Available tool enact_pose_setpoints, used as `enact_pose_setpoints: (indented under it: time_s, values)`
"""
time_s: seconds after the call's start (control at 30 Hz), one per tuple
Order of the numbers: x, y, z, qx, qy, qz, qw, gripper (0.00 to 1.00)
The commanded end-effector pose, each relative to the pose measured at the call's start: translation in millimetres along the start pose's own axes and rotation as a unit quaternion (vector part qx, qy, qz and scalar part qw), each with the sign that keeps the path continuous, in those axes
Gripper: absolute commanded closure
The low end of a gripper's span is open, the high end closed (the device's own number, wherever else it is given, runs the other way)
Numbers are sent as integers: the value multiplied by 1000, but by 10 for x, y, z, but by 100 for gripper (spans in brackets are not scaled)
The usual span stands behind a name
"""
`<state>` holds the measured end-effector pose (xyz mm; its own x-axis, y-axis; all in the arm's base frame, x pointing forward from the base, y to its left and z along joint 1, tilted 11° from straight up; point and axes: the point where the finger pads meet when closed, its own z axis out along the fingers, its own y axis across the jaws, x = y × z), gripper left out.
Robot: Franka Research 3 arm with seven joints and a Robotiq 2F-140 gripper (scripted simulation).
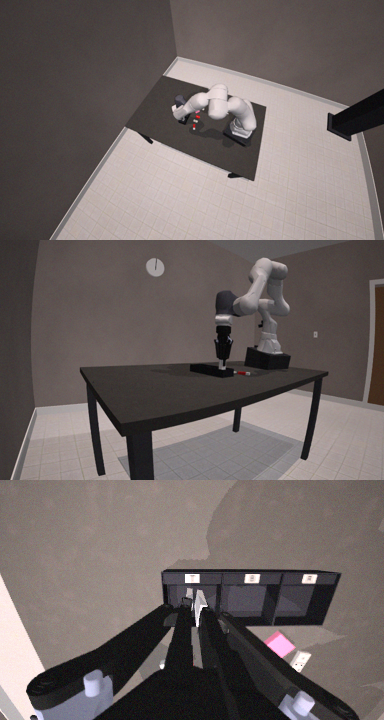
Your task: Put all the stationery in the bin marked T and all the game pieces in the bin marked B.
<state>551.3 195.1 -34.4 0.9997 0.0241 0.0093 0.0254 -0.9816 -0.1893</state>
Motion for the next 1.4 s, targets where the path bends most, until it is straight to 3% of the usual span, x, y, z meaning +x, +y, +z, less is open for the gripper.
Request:
enact_pose_setpoints:
  time_s: [0.0, 0.63, 0.83, 1.37]
  values:
    - [15, 2, -49, 0, 2, -2, 1000, 95]
    - [14, 2, -276, 0, 2, -2, 1000, 95]
    - [13, 2, -516, 0, 2, -2, 1000, 95]
    - [13, 2, -520, 0, 2, -2, 1000, 95]
